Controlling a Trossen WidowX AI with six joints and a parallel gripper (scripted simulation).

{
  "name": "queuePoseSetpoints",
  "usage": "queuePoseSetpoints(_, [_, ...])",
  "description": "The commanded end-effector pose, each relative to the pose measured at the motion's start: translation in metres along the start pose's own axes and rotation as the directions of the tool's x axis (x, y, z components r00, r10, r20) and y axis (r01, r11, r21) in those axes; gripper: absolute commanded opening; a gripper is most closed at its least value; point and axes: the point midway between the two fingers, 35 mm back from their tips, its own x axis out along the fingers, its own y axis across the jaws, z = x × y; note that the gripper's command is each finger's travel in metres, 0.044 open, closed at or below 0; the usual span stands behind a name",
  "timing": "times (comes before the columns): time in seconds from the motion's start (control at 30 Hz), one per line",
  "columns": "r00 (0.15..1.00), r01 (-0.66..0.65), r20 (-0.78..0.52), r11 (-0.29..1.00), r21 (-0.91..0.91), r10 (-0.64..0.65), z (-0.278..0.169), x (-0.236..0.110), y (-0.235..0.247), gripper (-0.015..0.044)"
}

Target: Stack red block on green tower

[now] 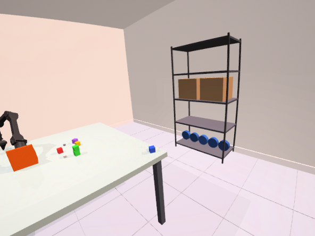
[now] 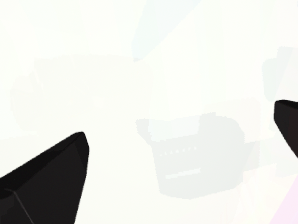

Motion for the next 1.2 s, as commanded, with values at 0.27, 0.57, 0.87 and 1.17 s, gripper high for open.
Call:
queuePoseSetpoints(0.27, [0.984, 0.052, -0.176, 0.953, 0.298, 0.002, -0.110, 0.011, 0.014, 0.0440])
queuePoseSetpoints(0.57, [0.950, 0.119, -0.309, 0.864, 0.489, 0.044, -0.191, 0.009, 0.043, 0.0440])
queuePoseSetpoints(0.87, [0.898, 0.215, -0.427, 0.738, 0.640, 0.109, -0.265, -0.004, 0.084, 0.0440])
queuePoseSetpoints(1.17, [0.849, 0.273, -0.471, 0.565, 0.779, 0.239, -0.316, -0.015, 0.146, 0.0440])
